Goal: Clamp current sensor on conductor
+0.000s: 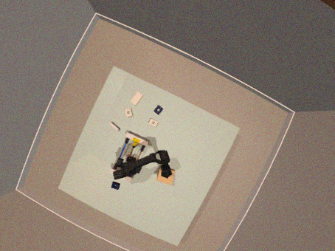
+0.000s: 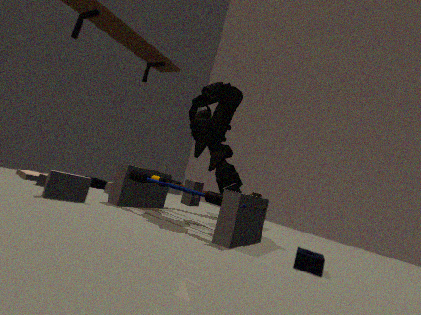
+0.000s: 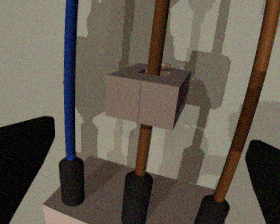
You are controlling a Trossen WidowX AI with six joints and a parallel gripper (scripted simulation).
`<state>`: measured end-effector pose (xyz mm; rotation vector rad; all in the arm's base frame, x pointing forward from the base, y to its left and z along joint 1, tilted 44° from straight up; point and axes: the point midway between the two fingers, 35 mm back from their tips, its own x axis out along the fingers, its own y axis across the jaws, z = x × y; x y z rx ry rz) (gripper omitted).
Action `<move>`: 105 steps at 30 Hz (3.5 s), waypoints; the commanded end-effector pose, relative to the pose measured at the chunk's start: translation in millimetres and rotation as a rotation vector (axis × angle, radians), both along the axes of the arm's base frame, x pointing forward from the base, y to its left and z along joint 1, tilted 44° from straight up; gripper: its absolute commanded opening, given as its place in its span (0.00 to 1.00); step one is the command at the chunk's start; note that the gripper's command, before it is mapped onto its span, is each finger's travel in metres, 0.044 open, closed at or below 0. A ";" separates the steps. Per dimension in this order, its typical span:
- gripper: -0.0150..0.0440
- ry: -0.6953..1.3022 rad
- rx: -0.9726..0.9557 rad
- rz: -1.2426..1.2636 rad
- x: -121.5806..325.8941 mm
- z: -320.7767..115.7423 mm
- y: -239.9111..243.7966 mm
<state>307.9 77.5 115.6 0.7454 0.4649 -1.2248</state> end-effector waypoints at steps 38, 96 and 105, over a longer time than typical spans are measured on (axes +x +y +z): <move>1.00 0.082 0.012 0.070 -2.9 4.0 -6.2; 1.00 0.644 -0.698 1.977 -58.7 89.2 -76.3; 1.00 0.640 -0.644 1.945 -57.2 86.8 -75.7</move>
